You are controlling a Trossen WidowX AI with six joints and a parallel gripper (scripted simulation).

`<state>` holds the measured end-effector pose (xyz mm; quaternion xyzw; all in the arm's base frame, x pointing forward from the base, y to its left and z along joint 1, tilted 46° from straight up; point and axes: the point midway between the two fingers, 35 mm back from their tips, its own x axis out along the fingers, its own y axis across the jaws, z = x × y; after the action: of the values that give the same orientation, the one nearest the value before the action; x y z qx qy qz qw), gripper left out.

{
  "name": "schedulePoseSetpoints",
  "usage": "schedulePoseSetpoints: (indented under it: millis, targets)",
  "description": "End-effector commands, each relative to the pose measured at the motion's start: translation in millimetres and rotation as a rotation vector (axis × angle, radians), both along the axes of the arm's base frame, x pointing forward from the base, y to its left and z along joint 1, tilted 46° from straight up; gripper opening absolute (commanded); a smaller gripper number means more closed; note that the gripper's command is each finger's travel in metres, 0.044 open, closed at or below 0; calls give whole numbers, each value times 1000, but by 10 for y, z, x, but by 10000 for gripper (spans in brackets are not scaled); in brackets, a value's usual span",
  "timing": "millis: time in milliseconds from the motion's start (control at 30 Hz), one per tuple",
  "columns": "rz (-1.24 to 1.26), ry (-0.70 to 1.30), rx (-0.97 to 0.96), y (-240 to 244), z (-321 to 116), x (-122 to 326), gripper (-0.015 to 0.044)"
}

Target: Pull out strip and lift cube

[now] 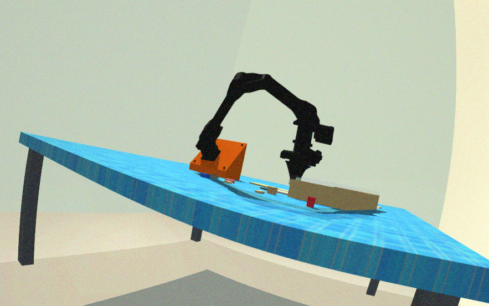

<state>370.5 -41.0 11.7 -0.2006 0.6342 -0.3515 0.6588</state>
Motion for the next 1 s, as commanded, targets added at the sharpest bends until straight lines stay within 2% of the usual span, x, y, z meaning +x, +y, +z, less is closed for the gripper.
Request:
schedulePoseSetpoints:
  millis: [0,700,967]
  targets:
    - [2,-1,2,128,89,-190,0]
    - [2,2,2,216,99,-677,0]
    - [2,2,3,469,341,-659,0]
